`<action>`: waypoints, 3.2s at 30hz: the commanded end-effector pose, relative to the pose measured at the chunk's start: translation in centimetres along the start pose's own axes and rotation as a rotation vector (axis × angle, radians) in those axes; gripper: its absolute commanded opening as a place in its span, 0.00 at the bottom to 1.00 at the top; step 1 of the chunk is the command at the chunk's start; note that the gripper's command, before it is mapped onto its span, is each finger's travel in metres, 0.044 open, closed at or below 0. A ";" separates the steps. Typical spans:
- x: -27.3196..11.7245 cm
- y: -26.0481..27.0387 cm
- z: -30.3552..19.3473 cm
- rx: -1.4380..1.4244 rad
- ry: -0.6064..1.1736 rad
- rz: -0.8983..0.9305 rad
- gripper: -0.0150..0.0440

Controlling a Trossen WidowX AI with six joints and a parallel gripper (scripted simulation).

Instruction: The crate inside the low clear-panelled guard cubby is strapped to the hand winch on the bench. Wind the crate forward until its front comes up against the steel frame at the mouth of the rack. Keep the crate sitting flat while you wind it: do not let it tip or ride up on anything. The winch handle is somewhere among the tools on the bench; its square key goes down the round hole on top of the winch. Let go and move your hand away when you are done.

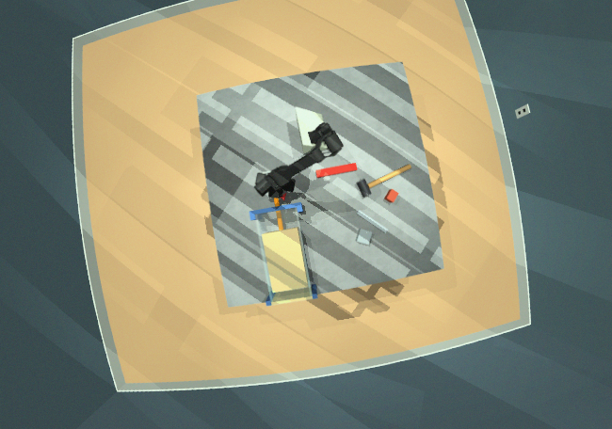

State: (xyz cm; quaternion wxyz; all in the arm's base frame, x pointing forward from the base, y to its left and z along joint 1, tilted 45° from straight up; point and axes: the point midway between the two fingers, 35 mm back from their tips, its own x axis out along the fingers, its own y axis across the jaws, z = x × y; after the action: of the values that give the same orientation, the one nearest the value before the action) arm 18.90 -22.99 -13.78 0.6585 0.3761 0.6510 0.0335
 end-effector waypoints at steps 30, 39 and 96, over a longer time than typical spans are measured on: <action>0.6 -2.7 0.7 0.715 0.072 -0.072 0.25; 0.6 -1.9 0.7 0.510 0.097 -0.003 0.25; 1.5 -1.8 0.6 0.296 0.133 0.035 0.25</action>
State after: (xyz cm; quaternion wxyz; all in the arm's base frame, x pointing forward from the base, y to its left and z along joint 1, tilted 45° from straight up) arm 18.97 -24.00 -15.78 0.5567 0.4725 0.6829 -0.0218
